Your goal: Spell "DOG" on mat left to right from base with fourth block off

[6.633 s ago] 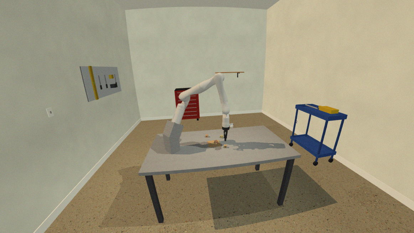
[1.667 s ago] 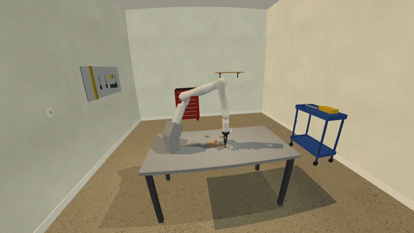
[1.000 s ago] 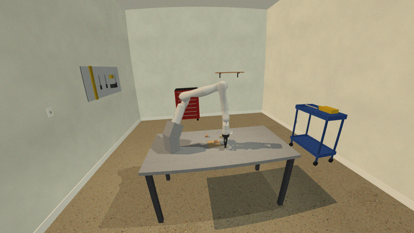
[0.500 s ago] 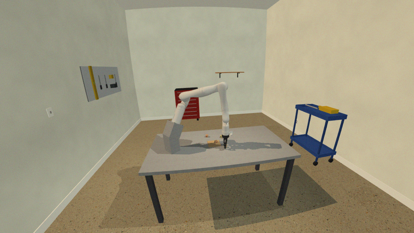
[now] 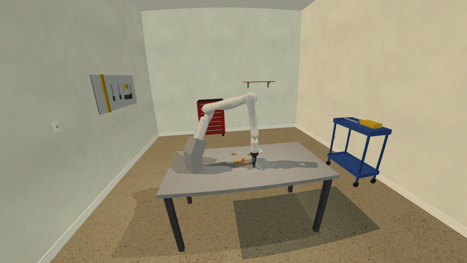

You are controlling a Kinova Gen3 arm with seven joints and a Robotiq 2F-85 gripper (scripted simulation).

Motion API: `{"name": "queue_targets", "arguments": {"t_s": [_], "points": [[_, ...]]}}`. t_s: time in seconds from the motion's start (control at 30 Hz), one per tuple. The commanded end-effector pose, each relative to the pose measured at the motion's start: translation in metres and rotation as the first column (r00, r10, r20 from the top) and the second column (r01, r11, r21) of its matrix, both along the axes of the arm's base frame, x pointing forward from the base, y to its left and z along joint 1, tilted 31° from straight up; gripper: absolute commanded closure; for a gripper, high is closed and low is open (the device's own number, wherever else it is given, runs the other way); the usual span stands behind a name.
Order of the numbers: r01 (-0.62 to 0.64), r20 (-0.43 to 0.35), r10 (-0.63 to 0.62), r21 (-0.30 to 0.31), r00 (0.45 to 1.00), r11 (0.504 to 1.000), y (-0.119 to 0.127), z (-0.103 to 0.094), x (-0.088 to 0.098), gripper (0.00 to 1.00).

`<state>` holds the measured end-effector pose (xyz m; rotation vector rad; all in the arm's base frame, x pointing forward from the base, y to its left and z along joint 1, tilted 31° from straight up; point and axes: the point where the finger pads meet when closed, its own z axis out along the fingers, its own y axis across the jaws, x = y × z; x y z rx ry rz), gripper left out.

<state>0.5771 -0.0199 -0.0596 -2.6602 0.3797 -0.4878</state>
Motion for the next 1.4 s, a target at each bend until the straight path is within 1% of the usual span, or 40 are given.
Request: {"name": "queue_targets", "arguments": {"t_s": [0.0,0.1,0.13,1.37], "points": [[0.013,0.004,-0.013,0.002,1.0,1.0,-0.0008,0.0003,0.0032,0.54],[0.013,0.004,-0.013,0.002,1.0,1.0,-0.0008,0.0003,0.0032,0.54],[0.013,0.004,-0.013,0.002,1.0,1.0,-0.0008,0.0003,0.0032,0.74],[0.013,0.003,-0.013,0.002,1.0,1.0,-0.001,0.0009,0.0025,0.74]]}}
